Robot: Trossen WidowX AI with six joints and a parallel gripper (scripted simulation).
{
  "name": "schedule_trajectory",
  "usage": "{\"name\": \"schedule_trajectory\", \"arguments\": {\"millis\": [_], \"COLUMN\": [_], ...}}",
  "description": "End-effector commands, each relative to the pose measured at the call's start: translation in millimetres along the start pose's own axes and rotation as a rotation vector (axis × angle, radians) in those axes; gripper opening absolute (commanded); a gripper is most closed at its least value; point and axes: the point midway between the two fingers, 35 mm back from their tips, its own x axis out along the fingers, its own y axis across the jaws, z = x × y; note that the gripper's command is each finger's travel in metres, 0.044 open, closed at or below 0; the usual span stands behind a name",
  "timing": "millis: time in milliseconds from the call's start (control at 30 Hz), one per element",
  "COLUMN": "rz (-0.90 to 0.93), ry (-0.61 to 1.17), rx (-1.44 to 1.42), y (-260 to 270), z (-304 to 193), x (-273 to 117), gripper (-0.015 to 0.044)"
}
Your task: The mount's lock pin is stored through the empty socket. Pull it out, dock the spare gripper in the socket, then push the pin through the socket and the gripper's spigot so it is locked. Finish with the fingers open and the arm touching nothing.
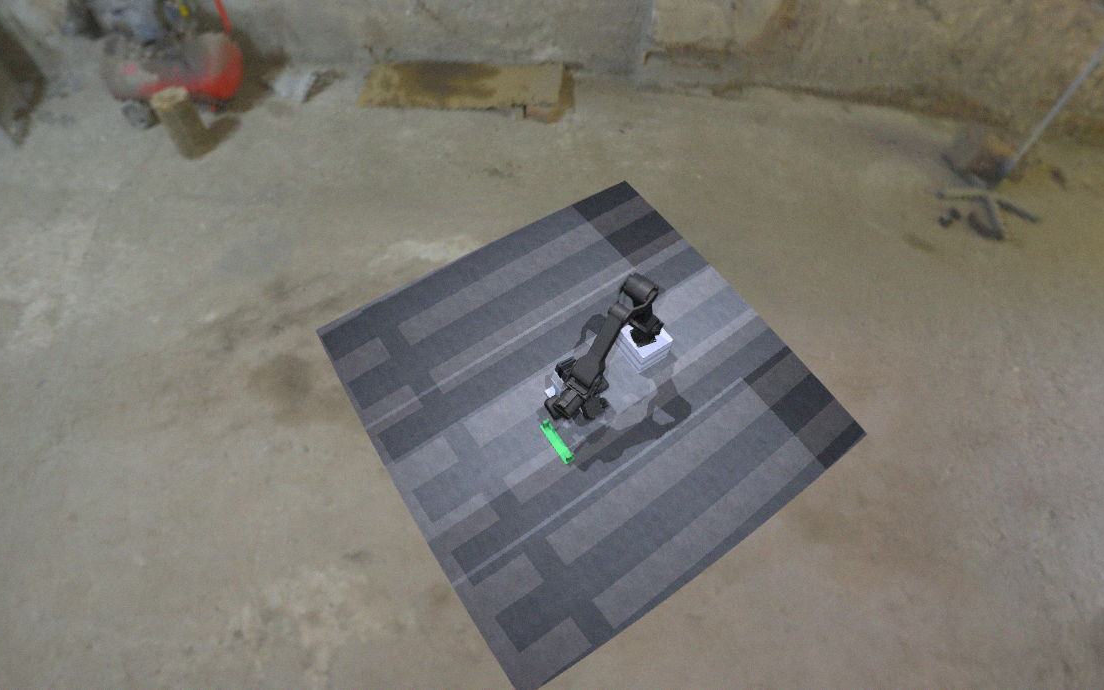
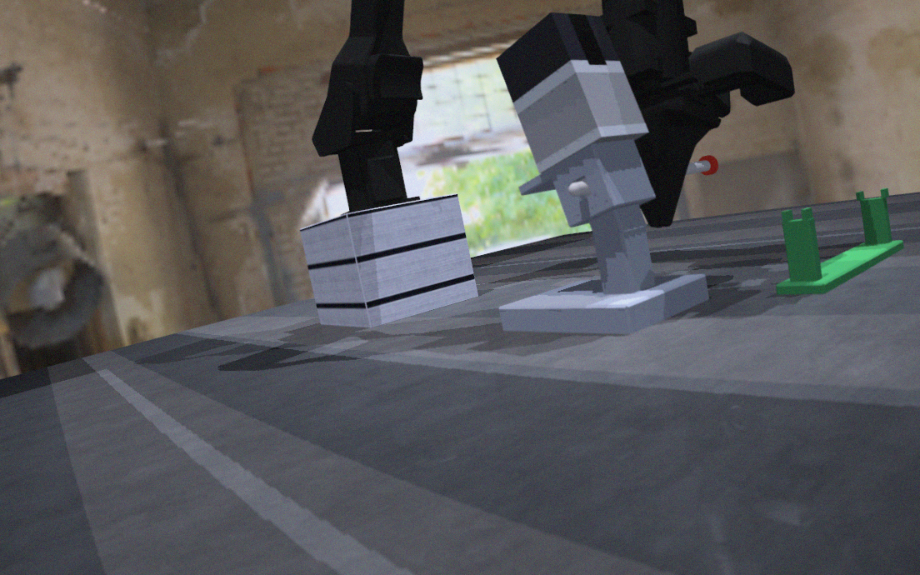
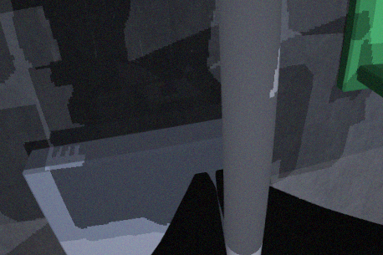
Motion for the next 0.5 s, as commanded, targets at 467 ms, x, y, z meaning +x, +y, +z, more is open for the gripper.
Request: {"name": "schedule_trajectory", "arguments": {"millis": [467], "rz": [0.0], "ry": [0.0], "rx": [0.0], "y": [0.0], "z": [2.5], "x": [-5.4], "gripper": [0.02]}}
